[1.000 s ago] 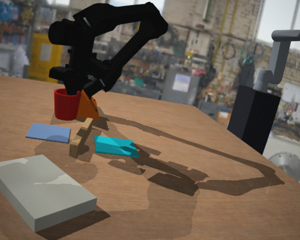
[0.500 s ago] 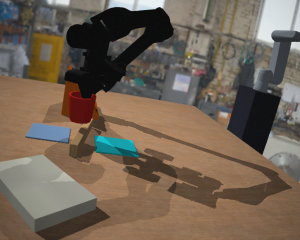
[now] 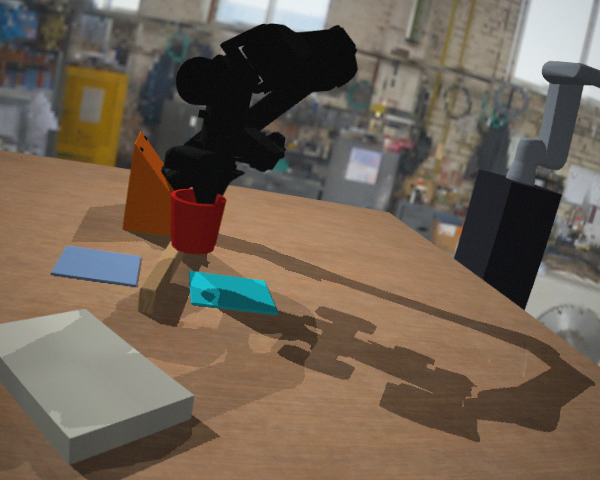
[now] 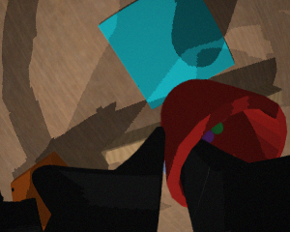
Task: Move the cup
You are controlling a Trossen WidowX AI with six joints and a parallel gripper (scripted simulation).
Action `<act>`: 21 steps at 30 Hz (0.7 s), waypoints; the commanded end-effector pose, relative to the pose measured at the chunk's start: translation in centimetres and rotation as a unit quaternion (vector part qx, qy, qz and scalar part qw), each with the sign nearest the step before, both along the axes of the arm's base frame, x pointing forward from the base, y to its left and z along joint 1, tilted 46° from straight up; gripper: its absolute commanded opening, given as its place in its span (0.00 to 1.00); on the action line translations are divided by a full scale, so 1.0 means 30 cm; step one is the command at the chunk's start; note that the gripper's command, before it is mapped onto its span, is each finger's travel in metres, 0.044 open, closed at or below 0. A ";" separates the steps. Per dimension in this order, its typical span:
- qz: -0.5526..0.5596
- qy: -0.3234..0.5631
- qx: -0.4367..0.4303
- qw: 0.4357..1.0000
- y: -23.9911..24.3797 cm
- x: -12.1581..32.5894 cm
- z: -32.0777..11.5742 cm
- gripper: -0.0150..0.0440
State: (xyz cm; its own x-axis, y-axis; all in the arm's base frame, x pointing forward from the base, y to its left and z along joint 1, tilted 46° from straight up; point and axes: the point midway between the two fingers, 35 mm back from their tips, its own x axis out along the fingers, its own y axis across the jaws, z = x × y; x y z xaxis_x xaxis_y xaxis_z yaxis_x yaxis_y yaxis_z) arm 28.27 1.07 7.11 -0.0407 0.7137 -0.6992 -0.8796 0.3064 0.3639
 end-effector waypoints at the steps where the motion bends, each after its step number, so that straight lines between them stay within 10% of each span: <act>1: -0.003 -0.006 0.000 1.000 0.022 0.011 0.037 0.25; 21: -0.002 -0.006 0.002 1.000 0.131 0.037 0.164 0.25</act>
State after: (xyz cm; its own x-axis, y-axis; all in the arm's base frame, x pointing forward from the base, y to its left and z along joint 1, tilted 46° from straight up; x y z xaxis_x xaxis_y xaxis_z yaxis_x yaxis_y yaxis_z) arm 29.29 4.92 11.67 -0.0380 0.7144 -0.6987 -0.8823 0.3043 0.3592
